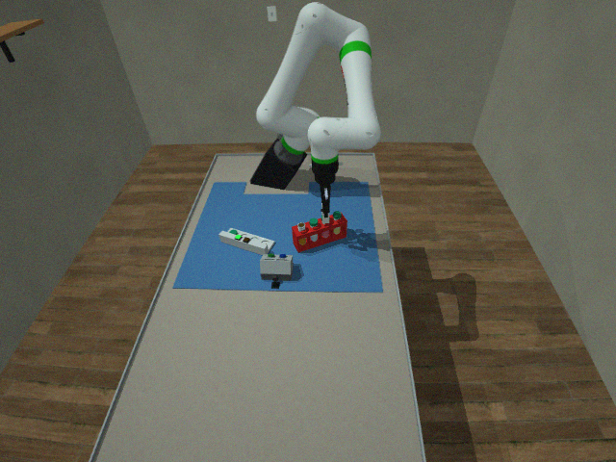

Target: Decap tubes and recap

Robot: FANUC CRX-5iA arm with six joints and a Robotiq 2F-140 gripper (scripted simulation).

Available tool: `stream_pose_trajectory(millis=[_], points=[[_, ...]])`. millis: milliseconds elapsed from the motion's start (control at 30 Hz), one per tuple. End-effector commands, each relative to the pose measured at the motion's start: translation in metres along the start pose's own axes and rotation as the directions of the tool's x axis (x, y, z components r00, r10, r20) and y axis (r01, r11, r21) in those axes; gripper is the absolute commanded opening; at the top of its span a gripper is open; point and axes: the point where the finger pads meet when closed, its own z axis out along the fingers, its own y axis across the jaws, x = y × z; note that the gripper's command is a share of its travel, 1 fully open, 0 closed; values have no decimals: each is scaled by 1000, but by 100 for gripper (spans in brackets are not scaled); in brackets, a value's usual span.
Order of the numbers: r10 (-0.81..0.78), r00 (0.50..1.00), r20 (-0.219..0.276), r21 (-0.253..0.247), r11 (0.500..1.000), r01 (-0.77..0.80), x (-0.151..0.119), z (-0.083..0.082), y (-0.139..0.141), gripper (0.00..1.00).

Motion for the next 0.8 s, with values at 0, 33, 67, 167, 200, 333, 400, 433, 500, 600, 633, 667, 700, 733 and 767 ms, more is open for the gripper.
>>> stream_pose_trajectory(millis=[0,33,67,167,200,333,400,433,500,600,633,667,700,733,767], points=[[49,999,-13,1,999,-49,0,1,0,0],[49,999,-13,1,999,-49,0,1,0,0],[49,999,-13,1,999,-49,0,1,0,0],[49,999,-13,1,999,-49,0,1,0,35],[49,999,-13,1,999,-49,0,1,0,35],[49,999,-13,1,999,-49,0,1,0,35],[49,999,-13,1,999,-49,0,1,0,35],[49,999,-13,1,999,-49,0,1,0,35],[9,1000,-13,1,1000,-9,0,0,0,35],[-71,997,-13,0,997,71,0,0,0,35],[-71,997,-13,0,997,71,0,0,0,35],[-111,994,-13,-1,994,111,0,0,0,35],[-151,988,-13,-1,989,151,0,0,0,35],[-190,982,-13,-2,982,190,0,0,0,35],[-229,973,-13,-2,973,229,0,0,0,35]])
